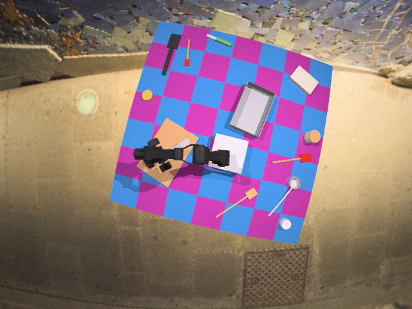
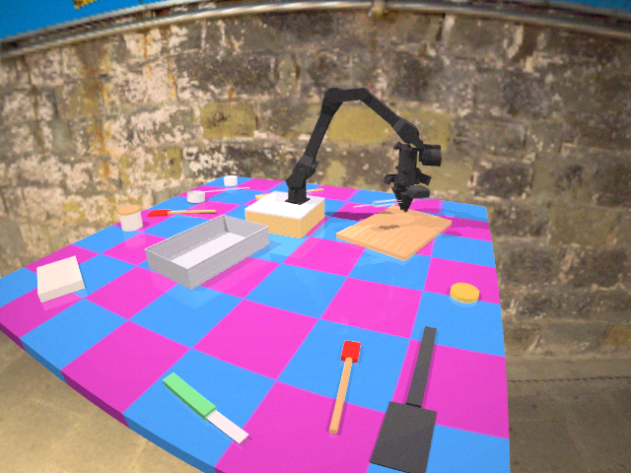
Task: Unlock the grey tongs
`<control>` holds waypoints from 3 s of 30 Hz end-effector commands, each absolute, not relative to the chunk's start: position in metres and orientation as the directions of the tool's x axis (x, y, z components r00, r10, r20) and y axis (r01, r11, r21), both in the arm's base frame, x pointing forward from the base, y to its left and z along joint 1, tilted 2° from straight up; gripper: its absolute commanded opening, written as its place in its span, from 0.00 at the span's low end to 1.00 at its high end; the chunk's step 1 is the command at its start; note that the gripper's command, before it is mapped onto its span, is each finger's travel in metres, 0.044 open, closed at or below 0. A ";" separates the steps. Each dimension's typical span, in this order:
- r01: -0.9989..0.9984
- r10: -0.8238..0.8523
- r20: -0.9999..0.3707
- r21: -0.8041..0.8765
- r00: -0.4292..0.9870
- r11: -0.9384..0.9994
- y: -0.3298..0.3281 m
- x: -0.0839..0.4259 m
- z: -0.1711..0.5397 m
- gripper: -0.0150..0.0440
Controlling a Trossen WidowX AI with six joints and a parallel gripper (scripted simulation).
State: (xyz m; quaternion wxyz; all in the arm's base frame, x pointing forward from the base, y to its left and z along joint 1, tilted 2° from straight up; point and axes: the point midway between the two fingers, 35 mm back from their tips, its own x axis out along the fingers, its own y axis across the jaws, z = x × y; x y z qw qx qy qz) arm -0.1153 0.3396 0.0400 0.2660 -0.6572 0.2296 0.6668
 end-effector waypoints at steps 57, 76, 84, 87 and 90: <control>-0.650 0.043 -0.999 -0.030 -0.005 -0.759 0.220 -0.214 0.110 1.00; -0.637 0.048 -0.999 -0.029 -0.014 -0.770 0.221 -0.212 0.147 1.00; -0.637 0.048 -0.999 -0.029 -0.014 -0.770 0.221 -0.212 0.147 1.00; -0.637 0.048 -0.999 -0.029 -0.014 -0.770 0.221 -0.212 0.147 1.00; -0.637 0.048 -0.999 -0.029 -0.014 -0.770 0.221 -0.212 0.147 1.00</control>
